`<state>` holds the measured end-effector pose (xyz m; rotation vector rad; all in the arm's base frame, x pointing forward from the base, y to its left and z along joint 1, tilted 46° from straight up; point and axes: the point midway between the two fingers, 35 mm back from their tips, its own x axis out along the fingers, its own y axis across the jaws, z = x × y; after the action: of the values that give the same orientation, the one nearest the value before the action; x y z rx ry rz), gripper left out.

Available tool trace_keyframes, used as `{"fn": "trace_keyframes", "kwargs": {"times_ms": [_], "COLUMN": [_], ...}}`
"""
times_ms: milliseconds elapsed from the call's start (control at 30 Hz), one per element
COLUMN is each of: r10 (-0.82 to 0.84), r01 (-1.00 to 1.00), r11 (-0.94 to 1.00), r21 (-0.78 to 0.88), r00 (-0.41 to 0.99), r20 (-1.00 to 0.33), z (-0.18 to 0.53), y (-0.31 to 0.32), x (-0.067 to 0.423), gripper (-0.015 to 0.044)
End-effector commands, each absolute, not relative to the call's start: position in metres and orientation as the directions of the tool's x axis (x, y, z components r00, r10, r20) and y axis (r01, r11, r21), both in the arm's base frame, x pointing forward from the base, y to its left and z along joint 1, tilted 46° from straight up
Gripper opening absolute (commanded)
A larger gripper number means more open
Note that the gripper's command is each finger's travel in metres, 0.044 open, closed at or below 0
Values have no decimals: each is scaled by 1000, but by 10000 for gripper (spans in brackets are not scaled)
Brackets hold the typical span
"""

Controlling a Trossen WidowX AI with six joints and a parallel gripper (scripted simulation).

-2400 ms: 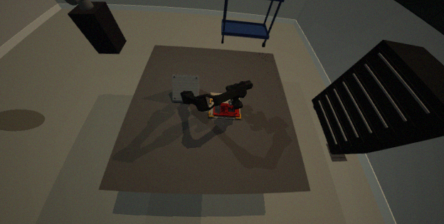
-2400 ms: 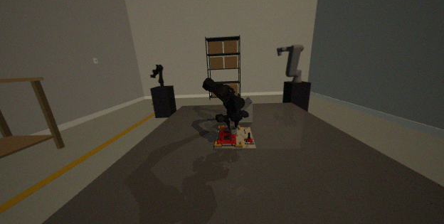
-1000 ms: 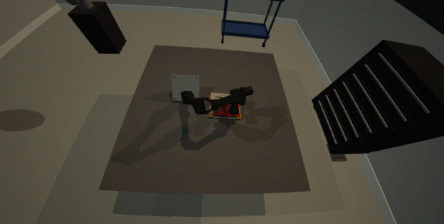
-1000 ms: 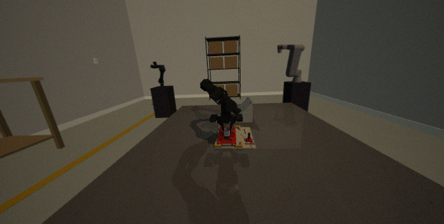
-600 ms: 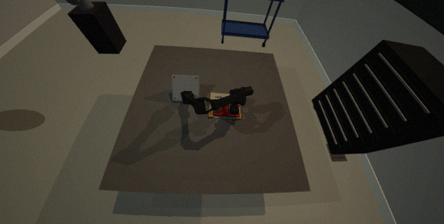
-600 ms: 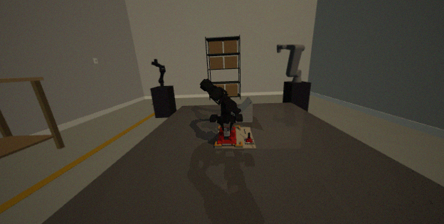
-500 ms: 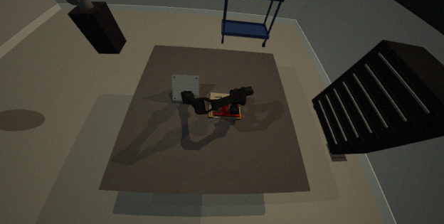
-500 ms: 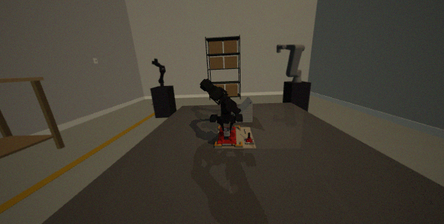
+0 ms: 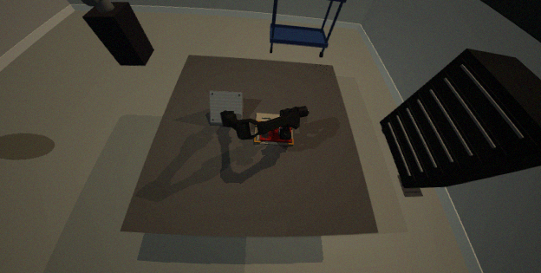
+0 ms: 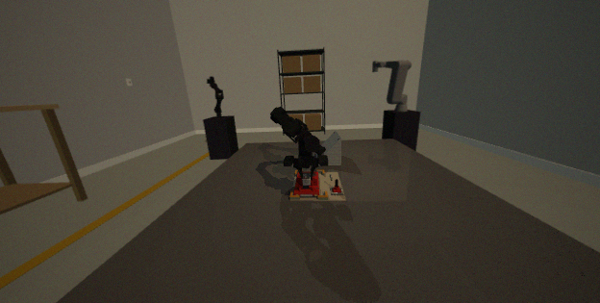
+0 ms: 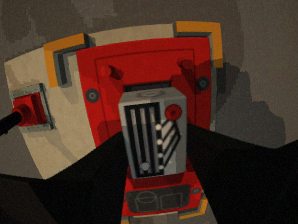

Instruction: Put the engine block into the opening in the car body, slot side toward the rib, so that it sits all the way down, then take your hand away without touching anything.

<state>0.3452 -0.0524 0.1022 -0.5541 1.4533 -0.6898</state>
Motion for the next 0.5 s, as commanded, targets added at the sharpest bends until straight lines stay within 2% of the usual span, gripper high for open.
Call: {"fn": "trace_keyframes", "kwargs": {"times_ms": [0,467], "r10": [-719,-719], "r01": [78,81], "r11": [693,692], "r21": [-717,-717], "r00": [-10,-10], "r20": [-695,-695], "z": [101,98], "y": [-54,-57], "x": [345,345], "gripper": [158,158]}}
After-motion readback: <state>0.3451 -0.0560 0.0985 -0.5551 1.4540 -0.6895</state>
